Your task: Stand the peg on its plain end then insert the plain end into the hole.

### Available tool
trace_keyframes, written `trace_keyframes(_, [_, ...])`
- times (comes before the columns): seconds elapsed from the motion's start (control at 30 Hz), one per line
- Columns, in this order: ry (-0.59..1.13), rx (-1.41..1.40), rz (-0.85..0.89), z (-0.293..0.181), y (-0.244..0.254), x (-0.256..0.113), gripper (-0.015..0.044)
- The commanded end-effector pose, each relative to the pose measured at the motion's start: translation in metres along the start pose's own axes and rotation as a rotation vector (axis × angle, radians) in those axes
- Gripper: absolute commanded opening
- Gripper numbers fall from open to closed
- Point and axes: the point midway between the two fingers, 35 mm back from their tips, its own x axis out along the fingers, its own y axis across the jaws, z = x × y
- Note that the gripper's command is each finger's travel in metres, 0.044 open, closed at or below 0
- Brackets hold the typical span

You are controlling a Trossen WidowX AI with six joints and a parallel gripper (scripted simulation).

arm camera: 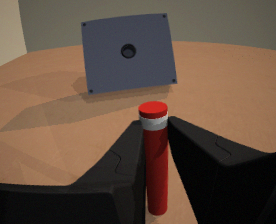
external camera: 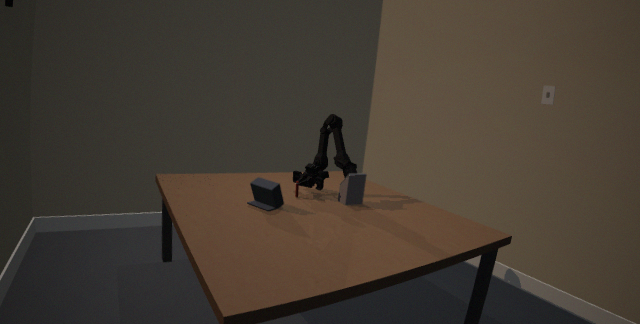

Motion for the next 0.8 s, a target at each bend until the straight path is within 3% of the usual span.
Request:
trace_keyframes(0.0, [0.001,0.0,0.0,-0.0025,0.0,-0.0011,0.0049])
trace_keyframes(0.77, [-0.033,-0.007,0.0,-0.0041,0.0006,-0.0037,0.0049])
